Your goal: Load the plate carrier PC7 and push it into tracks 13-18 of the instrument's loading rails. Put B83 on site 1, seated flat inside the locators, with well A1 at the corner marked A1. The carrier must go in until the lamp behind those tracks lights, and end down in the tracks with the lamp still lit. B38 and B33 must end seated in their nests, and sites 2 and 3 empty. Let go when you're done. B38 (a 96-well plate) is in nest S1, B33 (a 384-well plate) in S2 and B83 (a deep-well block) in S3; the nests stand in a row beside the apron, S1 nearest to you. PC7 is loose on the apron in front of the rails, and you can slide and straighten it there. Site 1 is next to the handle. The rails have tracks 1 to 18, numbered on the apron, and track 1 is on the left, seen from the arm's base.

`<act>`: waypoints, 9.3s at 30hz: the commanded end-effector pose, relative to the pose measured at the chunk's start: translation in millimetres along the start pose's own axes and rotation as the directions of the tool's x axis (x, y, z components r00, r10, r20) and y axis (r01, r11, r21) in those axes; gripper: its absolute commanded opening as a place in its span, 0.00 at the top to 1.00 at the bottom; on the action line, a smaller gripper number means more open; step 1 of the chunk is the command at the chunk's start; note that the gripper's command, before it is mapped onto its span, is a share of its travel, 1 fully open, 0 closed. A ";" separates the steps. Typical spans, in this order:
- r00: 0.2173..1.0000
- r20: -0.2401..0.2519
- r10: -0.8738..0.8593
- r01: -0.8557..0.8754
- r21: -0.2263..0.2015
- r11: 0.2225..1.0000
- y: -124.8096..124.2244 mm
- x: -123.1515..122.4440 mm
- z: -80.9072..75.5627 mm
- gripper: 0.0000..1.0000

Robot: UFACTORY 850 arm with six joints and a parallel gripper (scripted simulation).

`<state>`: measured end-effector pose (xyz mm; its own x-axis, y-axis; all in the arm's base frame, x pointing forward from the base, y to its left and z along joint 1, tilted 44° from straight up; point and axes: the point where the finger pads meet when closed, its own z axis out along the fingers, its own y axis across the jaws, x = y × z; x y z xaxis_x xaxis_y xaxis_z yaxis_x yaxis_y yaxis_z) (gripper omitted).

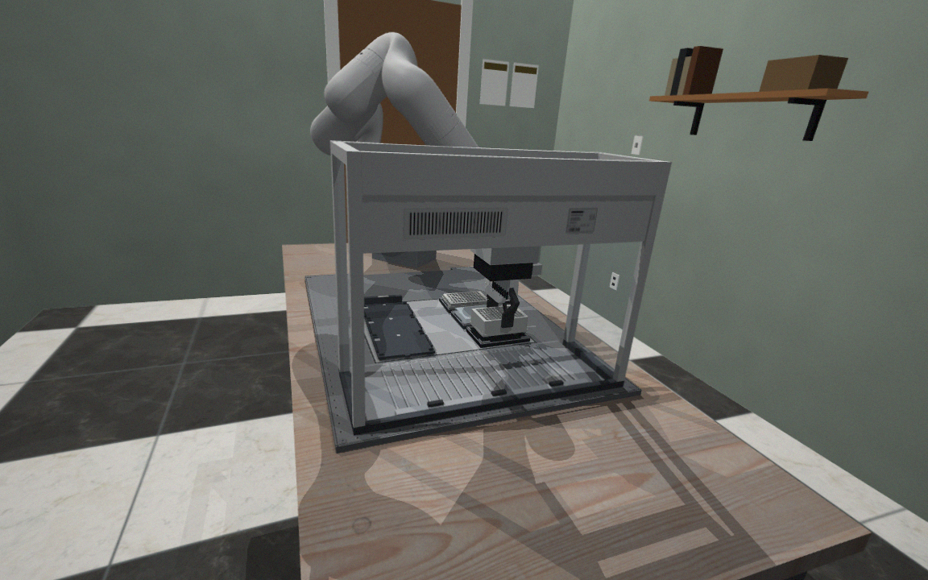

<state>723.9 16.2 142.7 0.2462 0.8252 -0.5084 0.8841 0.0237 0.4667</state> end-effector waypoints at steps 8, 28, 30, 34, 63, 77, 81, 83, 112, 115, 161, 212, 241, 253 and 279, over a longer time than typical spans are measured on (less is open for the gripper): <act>1.000 -0.001 0.001 -0.001 -0.002 1.000 1.0 0.2 -6.2 1.00; 1.000 -0.001 0.001 -0.001 -0.002 1.000 1.0 0.2 -29.5 1.00; 1.000 -0.001 0.001 -0.001 -0.002 1.000 1.0 0.3 -31.1 1.00; 1.000 -0.001 0.001 -0.001 -0.002 1.000 1.0 0.2 -37.9 1.00; 1.000 -0.001 0.001 -0.001 -0.002 1.000 1.0 0.2 -79.6 1.00; 1.000 -0.001 0.001 -0.001 -0.002 1.000 0.9 0.2 -102.9 1.00; 1.000 -0.001 0.001 -0.001 -0.002 1.000 0.9 0.2 -106.2 1.00; 1.000 -0.001 0.001 -0.001 -0.002 1.000 0.9 0.2 -109.6 1.00; 0.861 -0.001 0.509 -0.509 -0.001 0.861 -50.3 -61.3 -113.8 1.00; 0.843 -0.002 0.537 -0.537 -0.001 0.843 -53.5 -65.2 -113.7 1.00; -0.041 -0.001 0.999 -0.999 0.000 -0.041 -188.0 -226.7 -112.7 1.00; -0.935 0.000 0.355 -0.355 0.001 -0.935 -206.4 -248.8 -112.6 1.00; -0.999 0.000 -0.041 0.041 0.001 -0.999 -206.4 -248.8 -112.6 1.00; -0.999 0.000 -0.041 0.041 0.001 -0.999 -206.4 -248.8 -104.3 1.00; -0.999 0.000 -0.041 0.041 0.001 -0.999 -206.4 -248.8 -64.3 1.00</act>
<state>452.2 -155.0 222.7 -0.2818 -0.8256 0.4889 -0.8736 0.0102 -0.4865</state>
